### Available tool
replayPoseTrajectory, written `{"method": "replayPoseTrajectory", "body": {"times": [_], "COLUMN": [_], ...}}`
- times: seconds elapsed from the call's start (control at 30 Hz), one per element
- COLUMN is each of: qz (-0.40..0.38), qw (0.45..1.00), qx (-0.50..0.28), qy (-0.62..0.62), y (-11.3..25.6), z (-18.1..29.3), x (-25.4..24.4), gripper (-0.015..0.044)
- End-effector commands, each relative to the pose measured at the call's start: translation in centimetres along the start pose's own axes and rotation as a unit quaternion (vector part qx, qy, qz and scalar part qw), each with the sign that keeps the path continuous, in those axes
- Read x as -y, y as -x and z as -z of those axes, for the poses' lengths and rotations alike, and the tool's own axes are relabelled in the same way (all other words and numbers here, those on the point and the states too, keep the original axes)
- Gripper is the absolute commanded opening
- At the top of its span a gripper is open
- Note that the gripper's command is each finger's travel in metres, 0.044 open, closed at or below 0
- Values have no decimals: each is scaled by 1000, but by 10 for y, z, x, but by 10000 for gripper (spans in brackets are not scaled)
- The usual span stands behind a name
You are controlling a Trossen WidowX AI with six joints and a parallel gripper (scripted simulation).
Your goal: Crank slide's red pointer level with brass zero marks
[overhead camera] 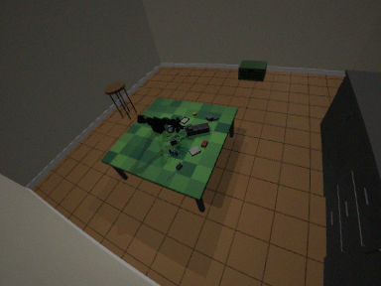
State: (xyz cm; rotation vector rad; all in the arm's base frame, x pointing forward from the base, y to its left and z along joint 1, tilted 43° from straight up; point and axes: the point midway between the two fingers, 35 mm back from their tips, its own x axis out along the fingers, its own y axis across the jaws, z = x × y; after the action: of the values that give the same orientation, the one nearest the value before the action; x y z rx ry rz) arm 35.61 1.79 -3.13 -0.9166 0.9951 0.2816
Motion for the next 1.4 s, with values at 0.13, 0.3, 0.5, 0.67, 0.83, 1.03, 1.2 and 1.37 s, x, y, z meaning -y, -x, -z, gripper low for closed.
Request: {"method": "replayPoseTrajectory", "body": {"times": [0.13, 0.3, 0.5, 0.67, 0.83, 1.03, 1.2, 1.37], "qz": [12, 12, 12, 12, 12, 12, 12, 12], "qw": [1000, 1000, 1000, 1000, 1000, 1000, 1000, 1000], "qx": [2, 2, 2, 2, 2, 2, 2, 2], "qy": [-6, -6, -6, -6, -6, -6, -6, -6], "y": [1, 1, 1, 1, 1, 1, 1, 0], "z": [-1, -1, -1, -1, 0, 0, 0, 0], "x": [9, 10, 10, 11, 11, 12, 12, 13], "gripper": [0, 0, 0, 0, 0, 0, 0, 0]}}
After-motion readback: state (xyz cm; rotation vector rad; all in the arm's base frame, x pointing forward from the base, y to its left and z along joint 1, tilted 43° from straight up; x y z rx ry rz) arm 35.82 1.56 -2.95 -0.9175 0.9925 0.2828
